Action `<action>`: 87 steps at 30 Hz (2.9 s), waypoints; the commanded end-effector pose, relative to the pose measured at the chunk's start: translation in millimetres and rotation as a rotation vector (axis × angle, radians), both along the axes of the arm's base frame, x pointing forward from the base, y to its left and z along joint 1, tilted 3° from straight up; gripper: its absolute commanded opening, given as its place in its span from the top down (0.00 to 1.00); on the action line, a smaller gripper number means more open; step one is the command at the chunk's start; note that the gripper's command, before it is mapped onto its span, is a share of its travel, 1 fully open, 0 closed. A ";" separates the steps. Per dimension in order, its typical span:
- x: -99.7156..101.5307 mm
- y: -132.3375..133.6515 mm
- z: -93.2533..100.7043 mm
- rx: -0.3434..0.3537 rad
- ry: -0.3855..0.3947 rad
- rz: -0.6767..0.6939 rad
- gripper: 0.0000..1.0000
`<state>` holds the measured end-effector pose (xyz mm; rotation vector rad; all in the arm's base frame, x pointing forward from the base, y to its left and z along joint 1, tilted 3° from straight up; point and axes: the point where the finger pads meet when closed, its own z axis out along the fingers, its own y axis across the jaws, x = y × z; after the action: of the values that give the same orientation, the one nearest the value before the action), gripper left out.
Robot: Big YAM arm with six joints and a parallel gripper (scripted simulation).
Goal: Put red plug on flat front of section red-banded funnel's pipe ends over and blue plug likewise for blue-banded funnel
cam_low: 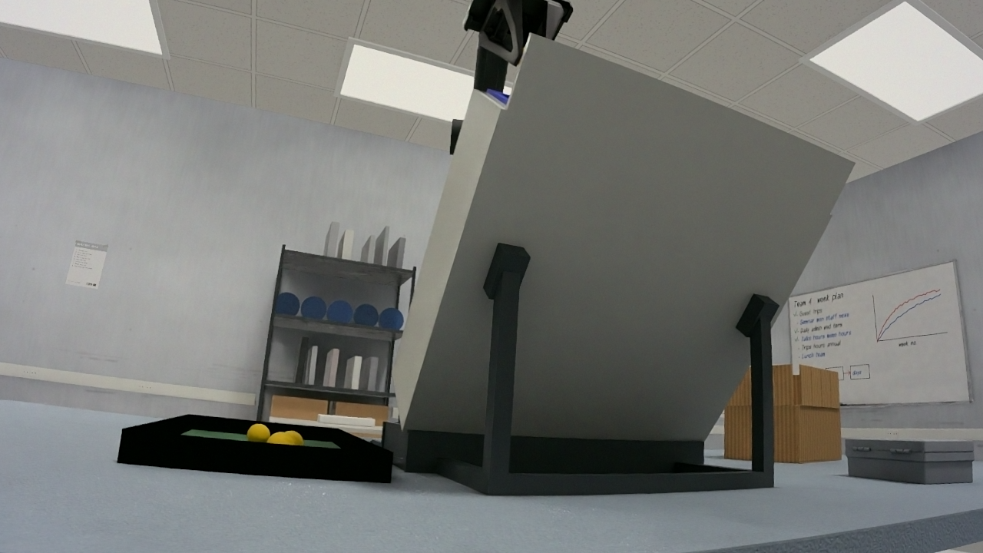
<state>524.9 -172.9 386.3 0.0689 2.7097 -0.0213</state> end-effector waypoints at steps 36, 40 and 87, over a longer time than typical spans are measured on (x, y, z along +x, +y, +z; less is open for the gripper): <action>18.7 -0.5 27.6 -0.023 -0.067 -0.005 1.00; 18.7 -0.6 27.4 -0.022 -0.067 -0.005 1.00; 22.0 0.8 32.5 -0.022 -0.068 -0.005 1.00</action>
<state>538.5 -172.9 392.8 0.0683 2.7029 -0.0245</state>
